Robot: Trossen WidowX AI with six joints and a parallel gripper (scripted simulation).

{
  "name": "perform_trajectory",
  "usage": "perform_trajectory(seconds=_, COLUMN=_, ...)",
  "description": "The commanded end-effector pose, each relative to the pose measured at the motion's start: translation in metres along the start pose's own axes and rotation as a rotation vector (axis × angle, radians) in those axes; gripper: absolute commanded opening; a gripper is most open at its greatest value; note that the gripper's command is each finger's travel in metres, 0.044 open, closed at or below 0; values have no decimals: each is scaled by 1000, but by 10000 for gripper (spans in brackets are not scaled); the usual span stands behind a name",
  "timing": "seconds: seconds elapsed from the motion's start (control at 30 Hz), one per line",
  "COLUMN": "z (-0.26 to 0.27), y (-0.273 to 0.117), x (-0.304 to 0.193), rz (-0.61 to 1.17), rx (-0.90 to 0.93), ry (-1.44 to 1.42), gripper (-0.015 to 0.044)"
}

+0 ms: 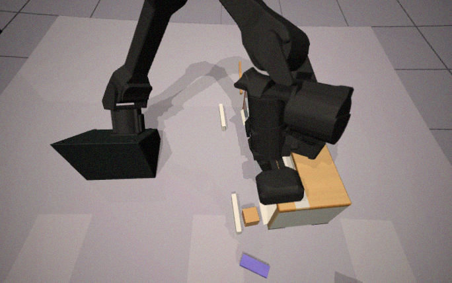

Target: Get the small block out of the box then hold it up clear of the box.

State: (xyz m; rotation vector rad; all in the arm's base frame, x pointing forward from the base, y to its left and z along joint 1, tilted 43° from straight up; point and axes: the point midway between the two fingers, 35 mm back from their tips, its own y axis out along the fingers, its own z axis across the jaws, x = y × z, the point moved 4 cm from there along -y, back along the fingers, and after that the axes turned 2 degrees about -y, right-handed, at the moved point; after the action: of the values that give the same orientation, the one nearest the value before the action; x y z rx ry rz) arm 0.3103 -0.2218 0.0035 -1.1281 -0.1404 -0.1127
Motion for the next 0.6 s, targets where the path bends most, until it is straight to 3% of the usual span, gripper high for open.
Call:
perform_trajectory(seconds=0.0, z=-9, y=3, x=-10, rz=-24, rx=116, ry=861, gripper=285)
perform_trajectory(seconds=0.57, z=-21, y=7, x=-23, rz=118, rx=331, ry=2166, gripper=285)
